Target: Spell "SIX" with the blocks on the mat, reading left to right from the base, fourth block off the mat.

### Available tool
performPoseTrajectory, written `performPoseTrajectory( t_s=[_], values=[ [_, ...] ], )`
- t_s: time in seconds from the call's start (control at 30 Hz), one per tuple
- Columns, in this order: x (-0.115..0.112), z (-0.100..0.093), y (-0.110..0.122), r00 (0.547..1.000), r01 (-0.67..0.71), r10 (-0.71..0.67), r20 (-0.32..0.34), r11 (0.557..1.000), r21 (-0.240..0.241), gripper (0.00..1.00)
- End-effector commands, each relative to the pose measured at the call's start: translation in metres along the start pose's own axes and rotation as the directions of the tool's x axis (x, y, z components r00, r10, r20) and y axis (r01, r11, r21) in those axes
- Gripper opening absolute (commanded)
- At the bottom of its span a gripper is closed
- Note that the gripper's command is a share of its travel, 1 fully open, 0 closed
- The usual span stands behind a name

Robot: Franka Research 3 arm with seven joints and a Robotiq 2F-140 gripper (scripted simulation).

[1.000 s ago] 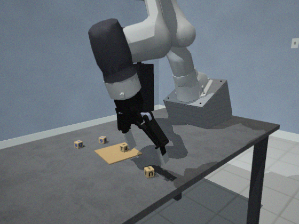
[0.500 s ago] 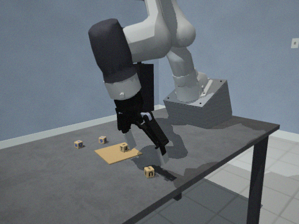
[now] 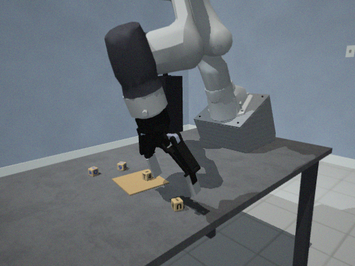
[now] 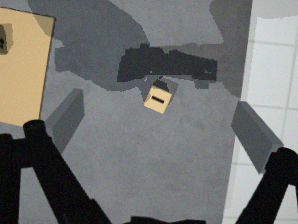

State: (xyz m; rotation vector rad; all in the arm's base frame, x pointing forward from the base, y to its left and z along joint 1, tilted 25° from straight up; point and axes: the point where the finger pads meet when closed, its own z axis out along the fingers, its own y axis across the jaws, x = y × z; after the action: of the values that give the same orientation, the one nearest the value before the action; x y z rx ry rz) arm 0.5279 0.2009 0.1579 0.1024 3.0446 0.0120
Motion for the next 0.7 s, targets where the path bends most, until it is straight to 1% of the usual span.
performPoseTrajectory(
  t_s=[0.0, 0.2, 0.4, 0.47, 0.5, 0.67],
  values=[
    [-0.003, -0.002, -0.004, 1.000, 0.030, -0.030, -0.001, 1.000, 0.004, 1.00],
    [-0.014, -0.012, -0.017, 0.985, 0.171, -0.170, -0.011, 0.985, 0.016, 1.00],
    [-0.019, -0.018, -0.023, 0.972, 0.233, -0.233, -0.016, 0.972, 0.020, 1.00],
    [-0.019, -0.018, -0.023, 0.972, 0.233, -0.233, -0.016, 0.972, 0.020, 1.00],
    [-0.021, -0.020, -0.026, 0.964, 0.265, -0.265, -0.019, 0.964, 0.022, 1.00],
    [-0.025, -0.026, -0.032, 0.946, 0.324, -0.324, -0.025, 0.946, 0.024, 1.00]
  ],
)
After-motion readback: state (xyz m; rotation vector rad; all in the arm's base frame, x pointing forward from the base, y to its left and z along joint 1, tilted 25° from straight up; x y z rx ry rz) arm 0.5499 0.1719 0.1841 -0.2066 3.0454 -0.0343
